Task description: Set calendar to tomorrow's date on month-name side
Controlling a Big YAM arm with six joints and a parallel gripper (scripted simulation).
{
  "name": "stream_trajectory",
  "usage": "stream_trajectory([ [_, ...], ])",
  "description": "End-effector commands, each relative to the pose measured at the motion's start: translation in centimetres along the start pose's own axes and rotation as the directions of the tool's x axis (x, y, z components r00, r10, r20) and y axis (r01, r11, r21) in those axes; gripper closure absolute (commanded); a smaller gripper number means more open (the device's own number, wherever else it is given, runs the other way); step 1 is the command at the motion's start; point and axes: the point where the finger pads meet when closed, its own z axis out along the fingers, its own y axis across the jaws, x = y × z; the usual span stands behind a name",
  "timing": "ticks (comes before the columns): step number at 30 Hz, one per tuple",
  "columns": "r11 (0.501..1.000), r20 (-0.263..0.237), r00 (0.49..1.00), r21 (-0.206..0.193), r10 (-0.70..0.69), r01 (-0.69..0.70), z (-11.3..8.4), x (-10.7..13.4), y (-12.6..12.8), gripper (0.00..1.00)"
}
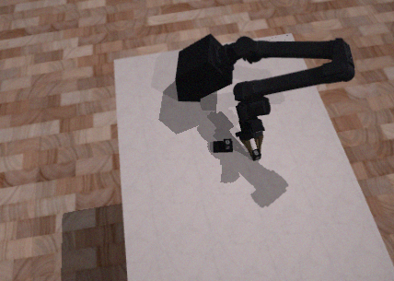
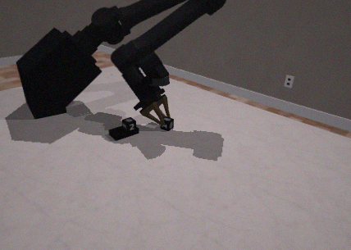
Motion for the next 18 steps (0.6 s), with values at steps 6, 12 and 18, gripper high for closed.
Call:
stream_trajectory([
  [6,1.000,-0.003,1.000,-0.013,0.006,-0.006,0.2,0.3,0.5,0.73],
  [12,1.000,-0.003,1.000,-0.013,0.006,-0.006,0.2,0.3,0.5,0.73],
  [18,1.000,0.006,1.000,0.017,0.008,-0.008,-1.2,-0.6,-0.2,0.73],
])
